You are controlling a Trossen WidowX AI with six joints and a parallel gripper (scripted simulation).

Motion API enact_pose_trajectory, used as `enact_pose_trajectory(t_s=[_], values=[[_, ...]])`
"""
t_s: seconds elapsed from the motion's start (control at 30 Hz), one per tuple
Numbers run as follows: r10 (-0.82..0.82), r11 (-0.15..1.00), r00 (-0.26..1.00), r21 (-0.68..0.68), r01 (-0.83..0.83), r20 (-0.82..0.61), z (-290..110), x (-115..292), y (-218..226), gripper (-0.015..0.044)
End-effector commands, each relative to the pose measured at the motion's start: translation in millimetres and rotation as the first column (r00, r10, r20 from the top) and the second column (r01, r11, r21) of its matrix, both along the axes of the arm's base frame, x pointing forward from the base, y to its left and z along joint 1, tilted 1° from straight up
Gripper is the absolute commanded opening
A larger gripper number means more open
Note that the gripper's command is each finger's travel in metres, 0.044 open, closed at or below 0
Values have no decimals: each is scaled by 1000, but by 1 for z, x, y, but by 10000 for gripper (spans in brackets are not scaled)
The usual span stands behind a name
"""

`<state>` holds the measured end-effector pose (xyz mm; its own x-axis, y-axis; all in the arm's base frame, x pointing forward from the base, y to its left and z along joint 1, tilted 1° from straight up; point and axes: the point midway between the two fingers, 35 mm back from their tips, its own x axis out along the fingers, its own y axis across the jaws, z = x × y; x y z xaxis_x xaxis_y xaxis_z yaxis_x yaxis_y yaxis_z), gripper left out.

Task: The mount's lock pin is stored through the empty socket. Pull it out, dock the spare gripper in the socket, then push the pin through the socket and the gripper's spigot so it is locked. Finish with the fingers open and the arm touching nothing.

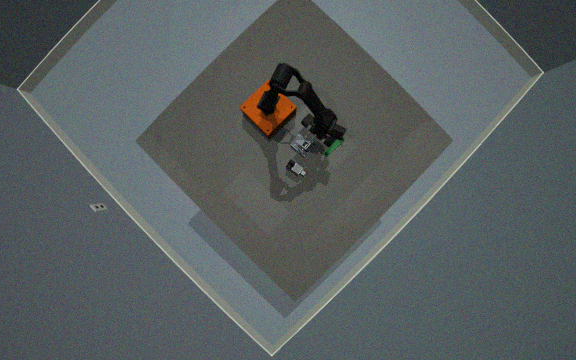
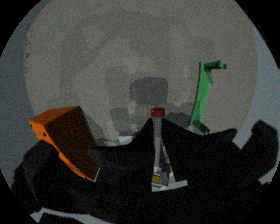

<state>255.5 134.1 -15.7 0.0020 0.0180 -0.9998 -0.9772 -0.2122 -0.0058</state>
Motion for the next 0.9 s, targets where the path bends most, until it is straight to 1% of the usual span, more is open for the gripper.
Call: enact_pose_trajectory(t_s=[0.0, 0.23, 0.6, 0.87], values=[[-3, 1000, 1000, 3, 3, -3, -1, -1, 0, 0], [-3, 1000, 1000, 13, 3, -6, 0, 0, 1, 0], [7, 987, 999, 159, 0, -41, 10, -1, 7, 0], [11, 985, 999, 173, -3, -43, 12, -2, 11, 0]])
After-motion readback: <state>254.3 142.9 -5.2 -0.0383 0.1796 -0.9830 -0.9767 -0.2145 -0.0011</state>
